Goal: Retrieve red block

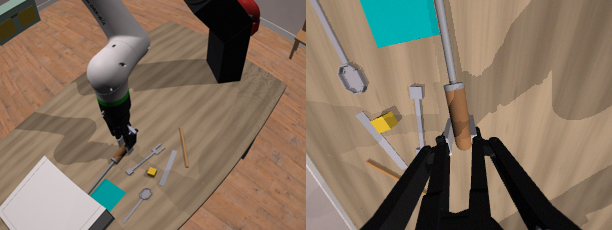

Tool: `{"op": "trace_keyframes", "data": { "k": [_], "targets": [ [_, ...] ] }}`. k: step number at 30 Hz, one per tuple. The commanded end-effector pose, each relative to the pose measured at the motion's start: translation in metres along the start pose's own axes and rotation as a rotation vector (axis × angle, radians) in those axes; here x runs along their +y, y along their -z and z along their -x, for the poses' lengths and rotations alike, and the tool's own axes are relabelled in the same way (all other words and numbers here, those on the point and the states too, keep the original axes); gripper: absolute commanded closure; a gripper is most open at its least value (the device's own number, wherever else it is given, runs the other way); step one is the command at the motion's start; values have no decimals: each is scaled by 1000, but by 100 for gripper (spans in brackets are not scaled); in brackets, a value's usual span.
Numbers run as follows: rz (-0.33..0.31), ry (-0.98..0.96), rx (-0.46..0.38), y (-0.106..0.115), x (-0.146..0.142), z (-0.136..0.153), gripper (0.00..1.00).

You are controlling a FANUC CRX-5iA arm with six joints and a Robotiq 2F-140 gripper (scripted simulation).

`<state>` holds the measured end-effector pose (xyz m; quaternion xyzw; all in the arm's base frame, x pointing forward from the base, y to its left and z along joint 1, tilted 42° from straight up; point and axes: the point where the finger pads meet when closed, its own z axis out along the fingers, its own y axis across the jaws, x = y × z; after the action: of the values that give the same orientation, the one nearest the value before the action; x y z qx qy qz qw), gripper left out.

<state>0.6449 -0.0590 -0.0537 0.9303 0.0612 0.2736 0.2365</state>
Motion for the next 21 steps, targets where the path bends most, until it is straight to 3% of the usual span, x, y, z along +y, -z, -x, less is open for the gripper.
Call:
{"op": "trace_keyframes", "data": {
  "k": [1,21],
  "targets": [
    [0,0,2,0,0,8,100],
    [0,0,2,0,0,46,100]
  ]
}}
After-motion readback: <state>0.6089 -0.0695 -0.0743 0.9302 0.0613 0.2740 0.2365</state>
